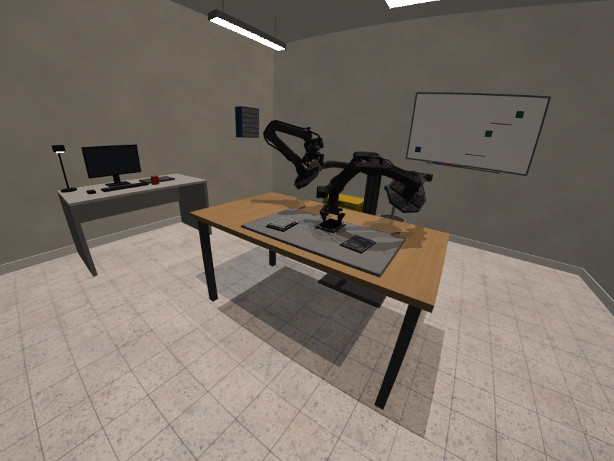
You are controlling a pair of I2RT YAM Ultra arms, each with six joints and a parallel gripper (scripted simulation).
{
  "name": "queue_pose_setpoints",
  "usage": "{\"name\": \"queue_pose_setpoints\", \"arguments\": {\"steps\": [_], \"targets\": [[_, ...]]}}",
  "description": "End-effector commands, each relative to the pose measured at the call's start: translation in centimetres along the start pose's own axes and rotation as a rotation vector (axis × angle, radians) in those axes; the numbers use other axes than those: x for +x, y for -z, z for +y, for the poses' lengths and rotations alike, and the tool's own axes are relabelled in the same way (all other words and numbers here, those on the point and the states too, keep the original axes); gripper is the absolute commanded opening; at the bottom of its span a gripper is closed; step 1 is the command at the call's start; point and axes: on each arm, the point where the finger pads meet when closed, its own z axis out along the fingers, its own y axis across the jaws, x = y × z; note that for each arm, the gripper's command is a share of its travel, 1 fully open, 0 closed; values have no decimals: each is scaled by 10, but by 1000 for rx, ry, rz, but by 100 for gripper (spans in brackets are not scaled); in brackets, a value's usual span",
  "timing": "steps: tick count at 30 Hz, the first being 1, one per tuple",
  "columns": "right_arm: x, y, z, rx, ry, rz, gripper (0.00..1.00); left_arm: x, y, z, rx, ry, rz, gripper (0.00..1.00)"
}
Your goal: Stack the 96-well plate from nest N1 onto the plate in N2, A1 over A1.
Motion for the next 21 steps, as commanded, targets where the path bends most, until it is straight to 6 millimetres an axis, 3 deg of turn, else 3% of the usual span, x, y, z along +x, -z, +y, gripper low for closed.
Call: {"name": "queue_pose_setpoints", "arguments": {"steps": [1,10,13,16,21], "targets": [[-6,3,2,4,-2,-14,100,8,12,0,1,-32,-2,100],[-6,3,2,4,-2,-14,100,2,32,0,13,-17,-10,100],[-6,3,2,4,-2,-14,100,-15,51,-17,51,22,-28,100],[-6,3,2,4,-2,-14,100,-15,60,-18,55,26,-27,100],[-6,3,2,4,-2,-14,100,-14,104,-17,60,27,-19,100]]}}
